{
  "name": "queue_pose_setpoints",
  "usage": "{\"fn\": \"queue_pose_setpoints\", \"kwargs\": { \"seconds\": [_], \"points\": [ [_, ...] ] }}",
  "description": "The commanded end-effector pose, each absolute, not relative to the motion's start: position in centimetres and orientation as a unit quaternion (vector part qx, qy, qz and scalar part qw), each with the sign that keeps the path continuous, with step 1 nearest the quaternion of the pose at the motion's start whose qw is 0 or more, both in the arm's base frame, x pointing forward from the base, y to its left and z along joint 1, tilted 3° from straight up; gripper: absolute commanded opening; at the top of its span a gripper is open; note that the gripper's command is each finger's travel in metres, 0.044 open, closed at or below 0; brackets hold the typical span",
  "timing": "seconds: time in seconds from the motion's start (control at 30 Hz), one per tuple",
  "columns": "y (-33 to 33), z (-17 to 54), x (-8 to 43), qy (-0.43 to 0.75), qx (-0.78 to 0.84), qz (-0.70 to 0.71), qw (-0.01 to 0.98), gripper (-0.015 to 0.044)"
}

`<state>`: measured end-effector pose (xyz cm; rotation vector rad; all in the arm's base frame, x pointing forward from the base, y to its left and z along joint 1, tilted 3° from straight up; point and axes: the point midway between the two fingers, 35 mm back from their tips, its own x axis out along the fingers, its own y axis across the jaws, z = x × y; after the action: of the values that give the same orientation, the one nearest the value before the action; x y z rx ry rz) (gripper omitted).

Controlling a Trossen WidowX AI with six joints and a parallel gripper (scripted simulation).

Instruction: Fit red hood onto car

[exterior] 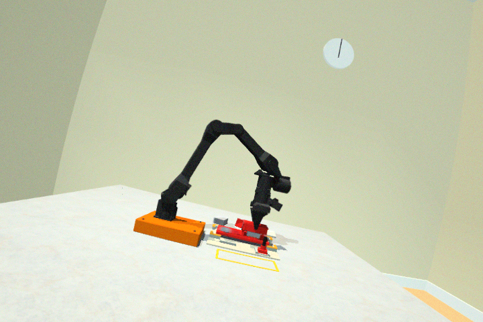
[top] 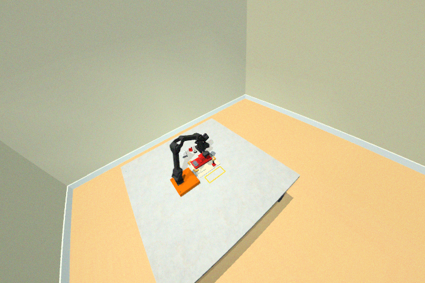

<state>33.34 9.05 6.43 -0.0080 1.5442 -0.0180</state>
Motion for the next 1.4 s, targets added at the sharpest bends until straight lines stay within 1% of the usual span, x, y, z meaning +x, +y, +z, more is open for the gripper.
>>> {"fn": "queue_pose_setpoints", "kwargs": {
  "seconds": [0.0, 1.37],
  "points": [
    [9.0, 6.4, 33.4, 0.697, -0.003, -0.011, 0.717, 0.0],
    [9.1, 5.5, 33.5, 0.697, -0.003, -0.011, 0.717, 0.0]
  ]
}}
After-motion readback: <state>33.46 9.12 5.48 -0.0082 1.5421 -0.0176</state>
